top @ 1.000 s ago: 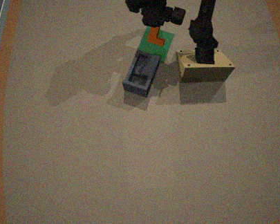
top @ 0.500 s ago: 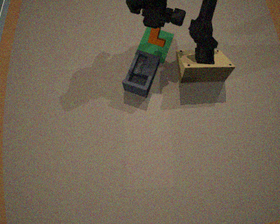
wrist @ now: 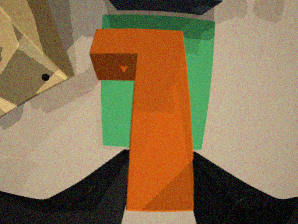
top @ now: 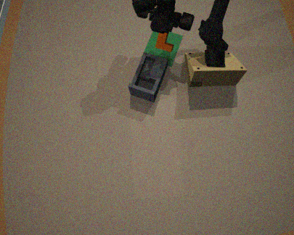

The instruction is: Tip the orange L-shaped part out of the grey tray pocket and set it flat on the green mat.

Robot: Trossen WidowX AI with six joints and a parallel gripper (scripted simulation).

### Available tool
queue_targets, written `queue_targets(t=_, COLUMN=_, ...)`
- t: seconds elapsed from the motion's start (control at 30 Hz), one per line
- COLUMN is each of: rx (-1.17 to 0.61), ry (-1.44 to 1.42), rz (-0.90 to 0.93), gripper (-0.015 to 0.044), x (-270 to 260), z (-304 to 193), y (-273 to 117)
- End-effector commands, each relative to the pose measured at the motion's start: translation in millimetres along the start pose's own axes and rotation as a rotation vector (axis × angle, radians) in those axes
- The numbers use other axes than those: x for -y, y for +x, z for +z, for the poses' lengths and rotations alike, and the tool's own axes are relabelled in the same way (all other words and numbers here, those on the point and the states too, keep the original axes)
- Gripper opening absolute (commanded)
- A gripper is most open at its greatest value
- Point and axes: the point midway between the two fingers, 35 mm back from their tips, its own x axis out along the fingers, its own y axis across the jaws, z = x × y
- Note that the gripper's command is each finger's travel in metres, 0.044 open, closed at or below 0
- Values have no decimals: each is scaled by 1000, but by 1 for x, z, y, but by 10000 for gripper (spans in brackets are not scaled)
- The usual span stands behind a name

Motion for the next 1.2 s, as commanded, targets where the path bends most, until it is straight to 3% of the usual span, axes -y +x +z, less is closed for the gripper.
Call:
queue_targets(t=0.0, rx=2, ry=4, rz=-9, gripper=0, x=0, z=-1, y=6)
queue_targets(t=1.07, rx=0, ry=3, rz=-4, gripper=0, x=0, z=-1, y=45)
queue_targets(t=1.17, rx=0, ry=3, rz=-4, gripper=79, x=0, z=-1, y=45)
